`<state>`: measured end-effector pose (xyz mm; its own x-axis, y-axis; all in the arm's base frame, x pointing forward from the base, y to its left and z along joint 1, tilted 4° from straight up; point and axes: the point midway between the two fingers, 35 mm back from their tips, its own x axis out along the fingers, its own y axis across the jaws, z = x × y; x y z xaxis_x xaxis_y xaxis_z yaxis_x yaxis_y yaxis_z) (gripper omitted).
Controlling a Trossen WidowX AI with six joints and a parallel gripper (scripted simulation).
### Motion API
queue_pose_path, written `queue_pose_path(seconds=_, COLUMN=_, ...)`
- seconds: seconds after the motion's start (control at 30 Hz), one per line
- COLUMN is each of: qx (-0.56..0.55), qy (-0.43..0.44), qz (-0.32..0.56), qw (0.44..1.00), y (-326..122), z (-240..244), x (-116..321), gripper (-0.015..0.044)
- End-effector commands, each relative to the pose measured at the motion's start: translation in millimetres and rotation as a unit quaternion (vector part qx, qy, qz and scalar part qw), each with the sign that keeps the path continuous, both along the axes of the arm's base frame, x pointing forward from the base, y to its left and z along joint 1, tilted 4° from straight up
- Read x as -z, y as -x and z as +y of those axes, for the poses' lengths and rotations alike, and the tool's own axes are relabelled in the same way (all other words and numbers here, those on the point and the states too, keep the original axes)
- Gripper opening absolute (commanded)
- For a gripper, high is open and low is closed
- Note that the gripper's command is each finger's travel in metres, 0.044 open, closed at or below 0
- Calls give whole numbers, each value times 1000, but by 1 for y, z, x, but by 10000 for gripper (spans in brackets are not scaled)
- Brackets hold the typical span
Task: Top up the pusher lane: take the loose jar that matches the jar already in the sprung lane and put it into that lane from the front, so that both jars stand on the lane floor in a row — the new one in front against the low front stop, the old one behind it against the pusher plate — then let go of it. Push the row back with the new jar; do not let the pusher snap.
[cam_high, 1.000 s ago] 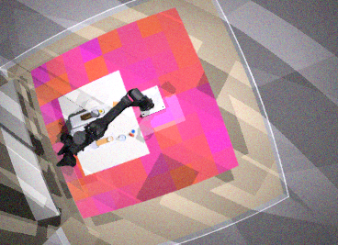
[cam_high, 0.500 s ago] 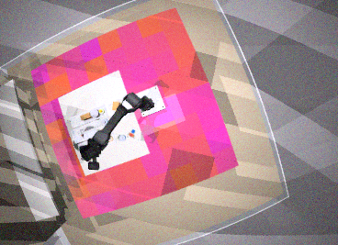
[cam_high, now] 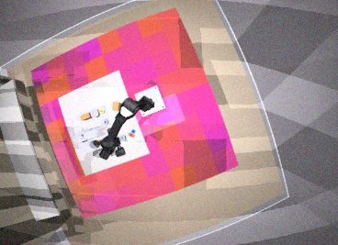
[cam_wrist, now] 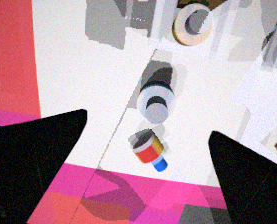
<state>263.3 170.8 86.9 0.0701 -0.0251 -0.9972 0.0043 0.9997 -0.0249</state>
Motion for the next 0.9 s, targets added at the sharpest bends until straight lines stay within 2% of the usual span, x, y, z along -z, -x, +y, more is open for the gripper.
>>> queue_pose_path(seconds=0.0, qx=-12, qy=10, qz=21, qw=1000, y=10, z=-4, x=4, gripper=440)
queue_pose_path(seconds=0.2, qx=-12, qy=11, qz=21, qw=1000, y=5, z=-8, x=37, gripper=440)
queue_pose_path(seconds=0.87, qx=-12, qy=11, qz=21, qw=1000, y=3, z=-10, x=66, gripper=440)
